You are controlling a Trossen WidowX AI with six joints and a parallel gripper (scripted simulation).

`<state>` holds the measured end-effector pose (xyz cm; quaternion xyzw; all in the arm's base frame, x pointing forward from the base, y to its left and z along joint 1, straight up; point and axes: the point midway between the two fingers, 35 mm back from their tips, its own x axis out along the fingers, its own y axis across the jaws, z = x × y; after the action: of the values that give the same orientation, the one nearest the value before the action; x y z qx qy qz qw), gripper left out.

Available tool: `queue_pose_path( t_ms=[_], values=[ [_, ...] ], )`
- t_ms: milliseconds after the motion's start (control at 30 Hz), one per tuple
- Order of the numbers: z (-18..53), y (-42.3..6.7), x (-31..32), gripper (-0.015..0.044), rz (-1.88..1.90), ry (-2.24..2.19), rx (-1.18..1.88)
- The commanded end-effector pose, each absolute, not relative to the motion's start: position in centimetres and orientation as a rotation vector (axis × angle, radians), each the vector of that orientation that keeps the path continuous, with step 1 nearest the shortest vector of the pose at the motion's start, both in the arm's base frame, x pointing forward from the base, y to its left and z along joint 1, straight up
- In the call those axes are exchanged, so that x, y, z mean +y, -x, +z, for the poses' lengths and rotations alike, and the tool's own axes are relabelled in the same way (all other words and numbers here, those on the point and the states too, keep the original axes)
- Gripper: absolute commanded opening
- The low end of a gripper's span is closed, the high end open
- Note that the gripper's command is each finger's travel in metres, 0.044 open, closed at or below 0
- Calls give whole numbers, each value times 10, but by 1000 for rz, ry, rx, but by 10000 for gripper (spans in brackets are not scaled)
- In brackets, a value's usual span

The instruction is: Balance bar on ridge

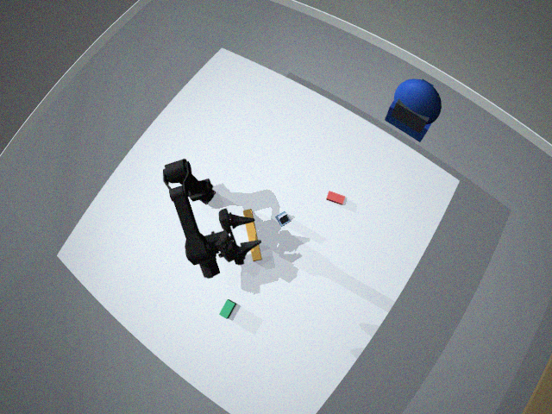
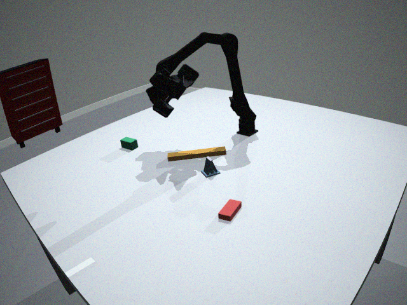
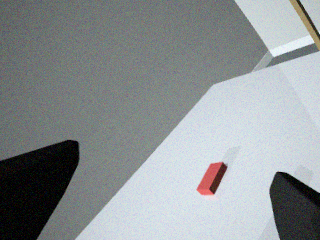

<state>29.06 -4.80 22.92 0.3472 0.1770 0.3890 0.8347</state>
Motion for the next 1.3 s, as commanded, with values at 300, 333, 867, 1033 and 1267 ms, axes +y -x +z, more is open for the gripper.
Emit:
queue_pose_path(
  t_ms=[300,333,867,1033,1267],
  values=[
    [203,-284,-25,315,831,-784,697],
    [200,-284,-23,315,825,-787,735],
    [154,-270,-7,315,579,-776,1267],
    [142,-267,-8,315,445,-753,1391],
    [129,-266,-13,315,225,-711,1516]
  ],
)
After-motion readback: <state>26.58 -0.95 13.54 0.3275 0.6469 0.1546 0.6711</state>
